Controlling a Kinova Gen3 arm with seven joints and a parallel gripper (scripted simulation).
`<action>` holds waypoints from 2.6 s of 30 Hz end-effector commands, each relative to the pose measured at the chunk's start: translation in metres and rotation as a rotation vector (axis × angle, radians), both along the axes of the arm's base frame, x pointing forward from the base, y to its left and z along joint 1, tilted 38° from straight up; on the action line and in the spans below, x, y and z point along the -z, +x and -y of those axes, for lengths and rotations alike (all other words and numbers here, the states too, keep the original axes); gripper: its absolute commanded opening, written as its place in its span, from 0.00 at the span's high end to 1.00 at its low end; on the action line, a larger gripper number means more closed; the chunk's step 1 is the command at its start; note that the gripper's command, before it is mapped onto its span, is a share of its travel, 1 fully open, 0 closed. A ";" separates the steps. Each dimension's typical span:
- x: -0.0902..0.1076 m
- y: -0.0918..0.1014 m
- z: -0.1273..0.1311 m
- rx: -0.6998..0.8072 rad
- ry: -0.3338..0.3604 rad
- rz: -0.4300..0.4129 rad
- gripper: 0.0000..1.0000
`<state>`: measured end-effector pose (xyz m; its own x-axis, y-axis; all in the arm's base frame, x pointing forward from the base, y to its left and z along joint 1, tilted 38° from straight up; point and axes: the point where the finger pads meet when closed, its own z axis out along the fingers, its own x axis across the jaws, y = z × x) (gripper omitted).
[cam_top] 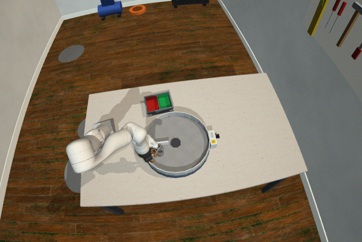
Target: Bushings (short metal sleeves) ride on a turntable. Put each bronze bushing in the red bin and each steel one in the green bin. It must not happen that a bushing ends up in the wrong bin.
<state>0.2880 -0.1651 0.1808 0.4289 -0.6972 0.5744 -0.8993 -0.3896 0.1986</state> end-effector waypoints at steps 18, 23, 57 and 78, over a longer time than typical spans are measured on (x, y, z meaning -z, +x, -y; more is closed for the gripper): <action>0.005 -0.001 0.006 0.009 -0.003 -0.001 0.55; 0.005 -0.001 0.005 0.008 -0.003 -0.002 0.55; 0.018 0.000 0.015 0.008 -0.003 -0.003 0.55; 0.027 0.001 0.022 0.009 -0.003 -0.001 0.55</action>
